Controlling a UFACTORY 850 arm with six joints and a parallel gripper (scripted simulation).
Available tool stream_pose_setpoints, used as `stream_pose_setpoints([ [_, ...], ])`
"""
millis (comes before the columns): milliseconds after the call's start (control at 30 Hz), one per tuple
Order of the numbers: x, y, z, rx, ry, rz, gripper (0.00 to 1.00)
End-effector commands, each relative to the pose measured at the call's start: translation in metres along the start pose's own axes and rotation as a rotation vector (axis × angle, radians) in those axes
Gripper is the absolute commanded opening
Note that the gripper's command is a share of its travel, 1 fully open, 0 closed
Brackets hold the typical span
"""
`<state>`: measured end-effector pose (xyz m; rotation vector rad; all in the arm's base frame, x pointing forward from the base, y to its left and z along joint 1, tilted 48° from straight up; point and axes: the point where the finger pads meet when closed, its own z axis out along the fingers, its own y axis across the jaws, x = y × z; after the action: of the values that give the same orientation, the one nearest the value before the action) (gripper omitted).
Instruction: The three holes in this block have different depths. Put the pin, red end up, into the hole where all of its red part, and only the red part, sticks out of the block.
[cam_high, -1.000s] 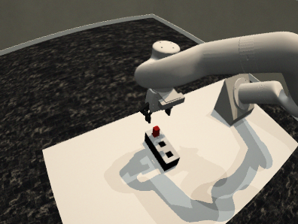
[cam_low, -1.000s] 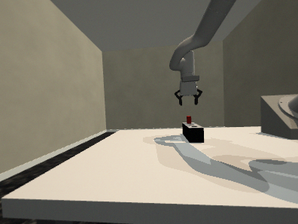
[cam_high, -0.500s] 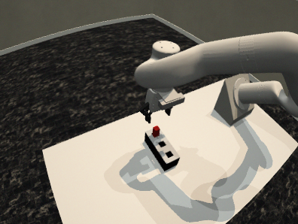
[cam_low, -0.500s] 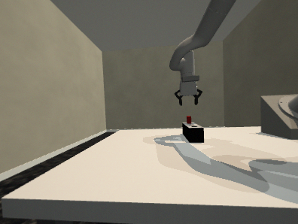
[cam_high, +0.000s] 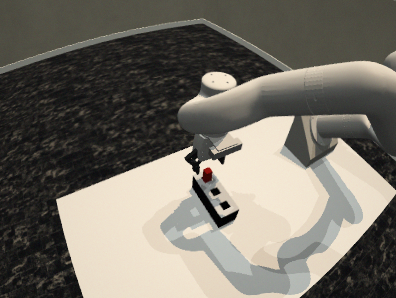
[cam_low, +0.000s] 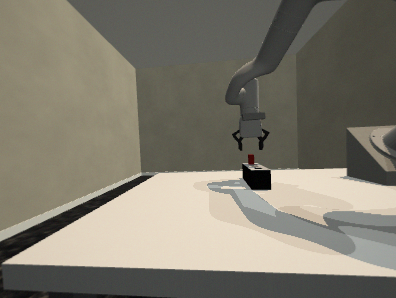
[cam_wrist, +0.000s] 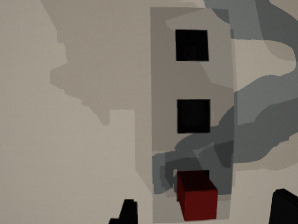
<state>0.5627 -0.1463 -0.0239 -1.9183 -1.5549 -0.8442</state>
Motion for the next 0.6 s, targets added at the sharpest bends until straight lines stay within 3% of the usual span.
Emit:
stream_pose_setpoints([
  [0,0.000,0.001,-0.001,-0.002,0.000,-0.001,1.00],
  [200,0.000,0.001,-0.001,-0.002,0.000,-0.001,1.00],
  [233,0.000,0.001,0.039,-0.002,-0.001,-0.001,1.00],
  [567,0.000,0.001,0.039,-0.002,-0.001,-0.001,1.00],
])
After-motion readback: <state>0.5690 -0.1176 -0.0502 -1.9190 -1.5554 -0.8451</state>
